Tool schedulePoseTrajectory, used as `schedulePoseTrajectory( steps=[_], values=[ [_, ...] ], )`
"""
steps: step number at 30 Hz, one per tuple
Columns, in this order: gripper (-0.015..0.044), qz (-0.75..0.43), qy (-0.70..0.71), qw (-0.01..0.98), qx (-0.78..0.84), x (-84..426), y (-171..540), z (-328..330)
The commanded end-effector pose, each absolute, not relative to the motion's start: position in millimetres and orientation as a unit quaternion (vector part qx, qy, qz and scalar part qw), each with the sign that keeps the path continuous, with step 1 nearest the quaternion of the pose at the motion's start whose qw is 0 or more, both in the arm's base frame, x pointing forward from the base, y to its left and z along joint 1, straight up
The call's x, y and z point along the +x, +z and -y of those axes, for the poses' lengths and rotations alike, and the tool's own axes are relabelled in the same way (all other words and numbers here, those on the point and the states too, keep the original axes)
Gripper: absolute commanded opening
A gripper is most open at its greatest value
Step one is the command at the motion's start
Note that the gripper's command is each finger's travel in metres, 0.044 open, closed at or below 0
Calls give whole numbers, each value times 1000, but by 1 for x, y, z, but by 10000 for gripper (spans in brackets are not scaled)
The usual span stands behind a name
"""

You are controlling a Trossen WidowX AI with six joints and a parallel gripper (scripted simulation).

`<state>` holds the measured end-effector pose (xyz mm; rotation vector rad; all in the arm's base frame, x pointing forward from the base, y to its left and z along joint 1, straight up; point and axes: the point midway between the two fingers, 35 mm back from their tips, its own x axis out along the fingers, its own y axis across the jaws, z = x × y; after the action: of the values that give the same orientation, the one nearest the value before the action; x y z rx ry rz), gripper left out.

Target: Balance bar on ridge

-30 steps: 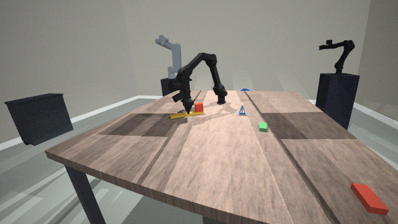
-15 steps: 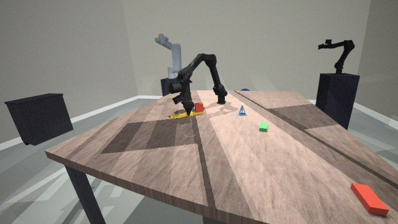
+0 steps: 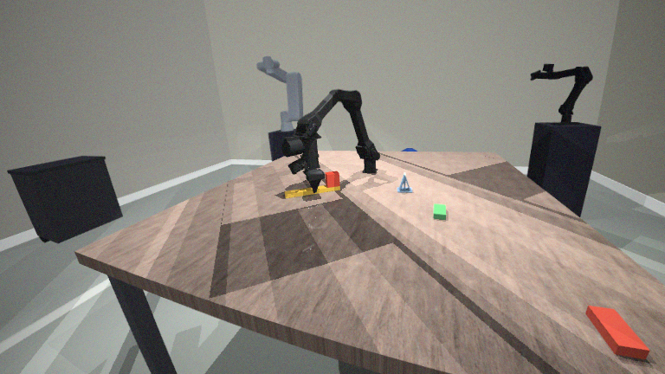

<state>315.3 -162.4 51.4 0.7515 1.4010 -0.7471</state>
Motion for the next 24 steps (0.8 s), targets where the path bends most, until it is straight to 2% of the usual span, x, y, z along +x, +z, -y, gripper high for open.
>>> schedulePoseTrajectory(
  steps=[1, 7, 10, 11, 24],
  values=[
    [125, -614, -327, 639, 330, 315, 51, 162],
    [85, -614, -327, 639, 330, 315, 51, 162],
    [6, -614, -327, 638, 330, 316, 55, 163],
    [0, -614, -327, 638, 330, 316, 58, 163],
    [0, -614, -328, 638, 330, 319, 91, 164]
  ],
)
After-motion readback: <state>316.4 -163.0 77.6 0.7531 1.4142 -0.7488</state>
